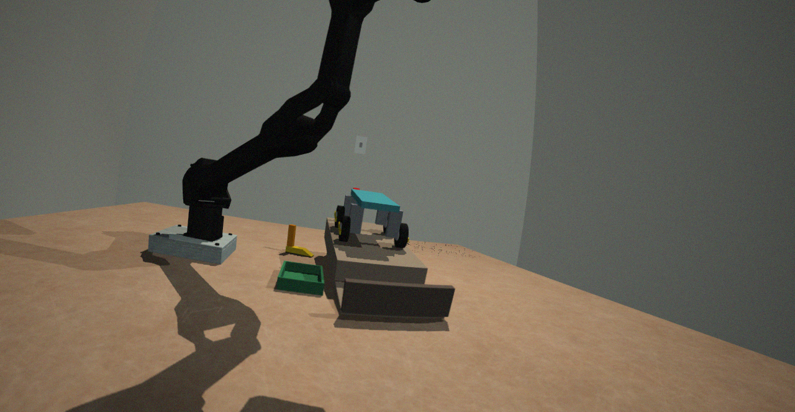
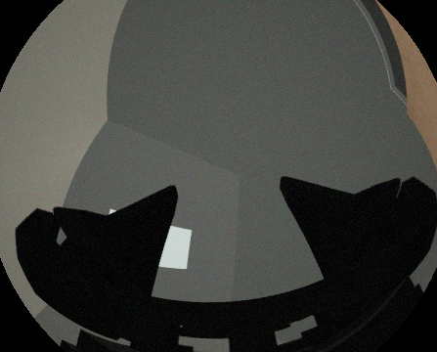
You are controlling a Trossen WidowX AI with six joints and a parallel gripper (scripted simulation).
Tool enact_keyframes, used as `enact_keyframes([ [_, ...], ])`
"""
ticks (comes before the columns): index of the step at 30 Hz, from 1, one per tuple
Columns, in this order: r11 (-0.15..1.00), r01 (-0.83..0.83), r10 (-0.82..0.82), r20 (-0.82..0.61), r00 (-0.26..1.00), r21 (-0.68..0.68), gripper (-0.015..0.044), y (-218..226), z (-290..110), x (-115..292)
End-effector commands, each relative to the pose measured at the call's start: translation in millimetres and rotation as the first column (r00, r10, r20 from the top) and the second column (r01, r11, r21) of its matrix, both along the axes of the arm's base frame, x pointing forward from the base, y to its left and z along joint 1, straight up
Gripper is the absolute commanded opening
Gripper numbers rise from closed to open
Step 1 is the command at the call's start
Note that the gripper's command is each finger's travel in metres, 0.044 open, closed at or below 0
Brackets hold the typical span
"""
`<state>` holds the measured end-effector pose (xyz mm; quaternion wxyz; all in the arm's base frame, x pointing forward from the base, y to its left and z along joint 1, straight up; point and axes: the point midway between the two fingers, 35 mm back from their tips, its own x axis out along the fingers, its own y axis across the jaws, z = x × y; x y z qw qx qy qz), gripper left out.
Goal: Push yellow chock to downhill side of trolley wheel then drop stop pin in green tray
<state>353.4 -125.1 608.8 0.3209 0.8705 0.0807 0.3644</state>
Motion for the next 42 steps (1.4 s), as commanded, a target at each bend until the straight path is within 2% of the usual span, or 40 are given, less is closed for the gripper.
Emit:
enact_keyframes([
  [1, 1.000, 0.004, -0.004, 0.006, 1.000, 0.000, 0.0374, 0, 1, -1],
  [8, 0.997, 0.075, -0.074, 0.186, 0.980, 0.004, 0.0190, 5, 37, -68],
  [17, 0.994, 0.081, -0.046, 0.409, 0.911, -0.068, 0.0190, 51, 77, -183],
  [22, 0.984, 0.068, 0.026, 0.503, 0.864, -0.167, 0.0190, 101, 81, -241],
  [27, 0.952, 0.042, 0.137, 0.543, 0.828, -0.304, 0.0190, 163, 69, -286],
  [30, 0.917, 0.024, 0.210, 0.534, 0.819, -0.398, 0.0190, 203, 54, -304],
  [34, 0.862, 0.087, 0.215, 0.515, 0.830, -0.500, 0.0190, 241, 32, -308],
  [42, 0.751, 0.026, 0.322, 0.400, 0.858, -0.660, 0.0190, 307, -14, -311],
])
